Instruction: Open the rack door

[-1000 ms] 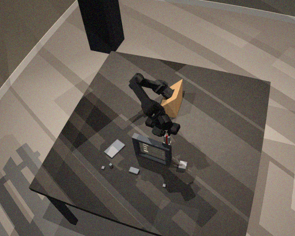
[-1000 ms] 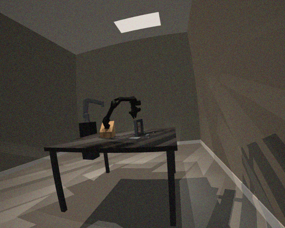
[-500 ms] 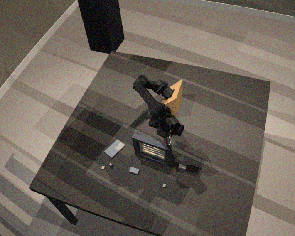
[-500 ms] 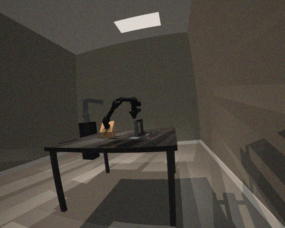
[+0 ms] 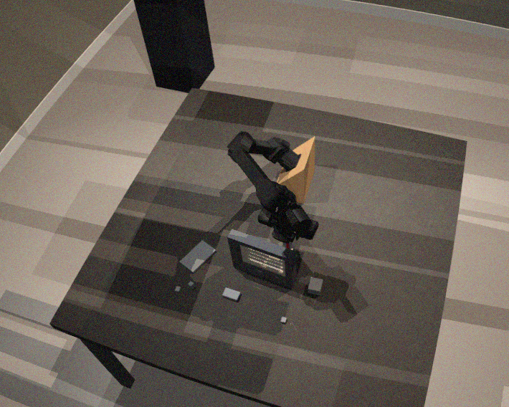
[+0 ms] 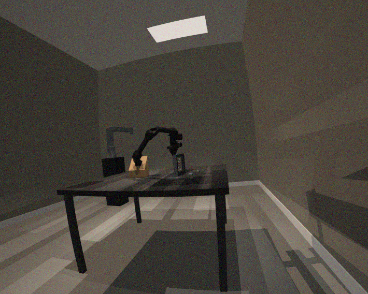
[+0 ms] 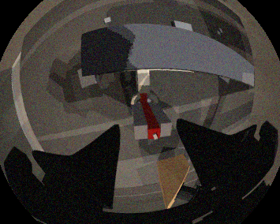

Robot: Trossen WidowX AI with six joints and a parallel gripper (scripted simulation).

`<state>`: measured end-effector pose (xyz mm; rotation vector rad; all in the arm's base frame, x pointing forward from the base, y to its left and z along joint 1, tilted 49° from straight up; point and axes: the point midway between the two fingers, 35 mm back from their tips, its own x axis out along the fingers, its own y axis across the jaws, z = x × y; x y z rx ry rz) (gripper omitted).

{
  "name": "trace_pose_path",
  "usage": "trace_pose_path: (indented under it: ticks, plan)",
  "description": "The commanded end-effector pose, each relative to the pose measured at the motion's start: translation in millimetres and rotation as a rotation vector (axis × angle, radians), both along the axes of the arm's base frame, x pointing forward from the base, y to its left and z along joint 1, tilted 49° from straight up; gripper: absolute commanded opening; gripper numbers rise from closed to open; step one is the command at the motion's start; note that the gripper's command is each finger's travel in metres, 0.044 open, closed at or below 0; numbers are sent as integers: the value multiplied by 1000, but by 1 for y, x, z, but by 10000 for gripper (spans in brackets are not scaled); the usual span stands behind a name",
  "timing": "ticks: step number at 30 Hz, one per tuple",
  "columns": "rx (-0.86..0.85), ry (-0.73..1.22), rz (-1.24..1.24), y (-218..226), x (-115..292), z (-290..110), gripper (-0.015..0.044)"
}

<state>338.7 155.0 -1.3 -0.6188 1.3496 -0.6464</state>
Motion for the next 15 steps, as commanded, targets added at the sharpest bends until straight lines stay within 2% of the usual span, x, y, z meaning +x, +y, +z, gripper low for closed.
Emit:
trace_pose_path:
  ticks: [1,15]
  plan:
    - [-2,0,2,-6,1,-3,283]
    - [-4,-1,2,-23,2,-18,283]
